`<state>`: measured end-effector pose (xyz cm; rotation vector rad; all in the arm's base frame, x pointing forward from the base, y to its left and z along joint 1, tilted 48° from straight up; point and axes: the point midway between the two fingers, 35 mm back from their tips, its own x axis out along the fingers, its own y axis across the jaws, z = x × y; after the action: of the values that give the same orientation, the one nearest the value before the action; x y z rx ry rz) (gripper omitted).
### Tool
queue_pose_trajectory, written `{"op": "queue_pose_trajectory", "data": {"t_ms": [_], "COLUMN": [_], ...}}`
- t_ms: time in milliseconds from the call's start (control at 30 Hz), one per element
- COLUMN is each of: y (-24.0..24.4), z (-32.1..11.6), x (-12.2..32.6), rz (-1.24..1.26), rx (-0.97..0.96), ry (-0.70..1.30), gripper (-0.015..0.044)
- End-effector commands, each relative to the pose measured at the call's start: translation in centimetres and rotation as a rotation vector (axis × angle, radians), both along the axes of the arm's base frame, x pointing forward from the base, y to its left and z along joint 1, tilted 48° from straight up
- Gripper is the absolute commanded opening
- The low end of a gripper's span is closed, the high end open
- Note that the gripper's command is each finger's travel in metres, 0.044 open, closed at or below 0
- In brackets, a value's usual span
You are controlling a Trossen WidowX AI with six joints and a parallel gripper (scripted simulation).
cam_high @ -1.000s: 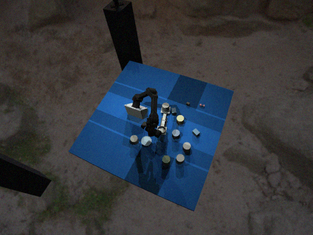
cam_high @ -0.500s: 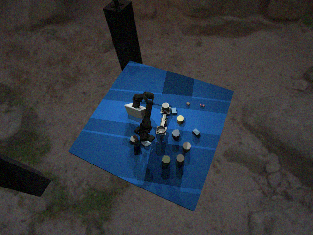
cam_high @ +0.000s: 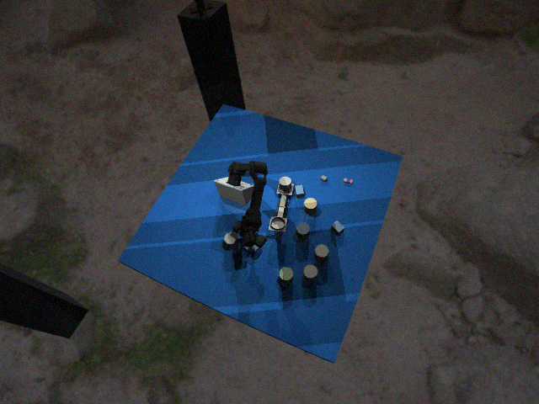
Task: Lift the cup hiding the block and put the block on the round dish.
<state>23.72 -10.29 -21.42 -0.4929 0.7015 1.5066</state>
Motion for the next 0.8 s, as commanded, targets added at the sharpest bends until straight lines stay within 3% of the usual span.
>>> {"op": "queue_pose_trajectory", "data": {"t_ms": [0,367,767], "y": [0.5,1.7,1.2], "z": [-0.3,-1.4,-1.1], "x": [-0.1,-0.2,0.0], "rz": [-0.005,-0.005,0.0], "rx": [0.005,0.006,-0.001], "ry": [0.005,0.005,-0.002], "gripper": [0.0,0.0,0.0315]}}
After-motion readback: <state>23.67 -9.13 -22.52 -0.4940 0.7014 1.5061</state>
